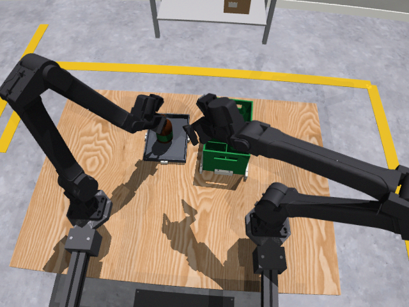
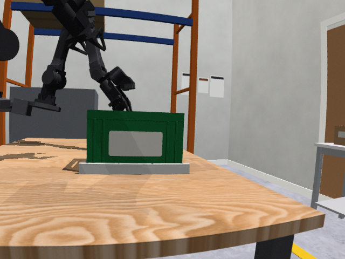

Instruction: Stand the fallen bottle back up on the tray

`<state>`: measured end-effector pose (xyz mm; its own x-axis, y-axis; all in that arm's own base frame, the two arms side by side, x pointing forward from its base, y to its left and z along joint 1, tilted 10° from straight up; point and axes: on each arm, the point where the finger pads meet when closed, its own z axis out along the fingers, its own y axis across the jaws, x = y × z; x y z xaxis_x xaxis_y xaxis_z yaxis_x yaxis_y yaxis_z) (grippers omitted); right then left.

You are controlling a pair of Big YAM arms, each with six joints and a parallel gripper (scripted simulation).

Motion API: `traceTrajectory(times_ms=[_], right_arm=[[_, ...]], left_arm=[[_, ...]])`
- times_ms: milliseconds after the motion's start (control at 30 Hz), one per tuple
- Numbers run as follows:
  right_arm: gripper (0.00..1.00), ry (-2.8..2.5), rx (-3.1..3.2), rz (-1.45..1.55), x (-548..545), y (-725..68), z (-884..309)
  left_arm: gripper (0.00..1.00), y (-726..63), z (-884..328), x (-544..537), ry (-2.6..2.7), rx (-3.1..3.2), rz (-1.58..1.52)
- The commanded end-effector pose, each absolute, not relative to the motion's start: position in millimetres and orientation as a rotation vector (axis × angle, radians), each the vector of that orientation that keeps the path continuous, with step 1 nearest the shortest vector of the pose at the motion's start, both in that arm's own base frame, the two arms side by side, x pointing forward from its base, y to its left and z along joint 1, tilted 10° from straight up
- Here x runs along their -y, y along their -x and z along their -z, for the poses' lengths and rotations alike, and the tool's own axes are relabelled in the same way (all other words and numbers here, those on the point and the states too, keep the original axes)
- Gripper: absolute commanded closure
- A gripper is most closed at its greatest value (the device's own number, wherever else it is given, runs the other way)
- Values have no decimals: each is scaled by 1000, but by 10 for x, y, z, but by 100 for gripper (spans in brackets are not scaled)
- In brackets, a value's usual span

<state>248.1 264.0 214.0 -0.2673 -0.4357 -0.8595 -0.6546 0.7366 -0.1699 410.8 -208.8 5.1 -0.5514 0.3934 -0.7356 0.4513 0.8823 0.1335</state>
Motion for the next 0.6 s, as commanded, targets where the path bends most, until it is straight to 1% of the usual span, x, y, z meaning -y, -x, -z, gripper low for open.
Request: traceTrajectory(times_ms=[0, 567], right_arm=[[0, 809, -1871, -293, -2735, -2536, -2427], [0, 809, -1871, -293, -2735, -2536, -2427]], left_arm=[[76, -4380, -389, 2199, -580, -2136, 105], [76, -4403, -73, 2195, -590, -2155, 101]])
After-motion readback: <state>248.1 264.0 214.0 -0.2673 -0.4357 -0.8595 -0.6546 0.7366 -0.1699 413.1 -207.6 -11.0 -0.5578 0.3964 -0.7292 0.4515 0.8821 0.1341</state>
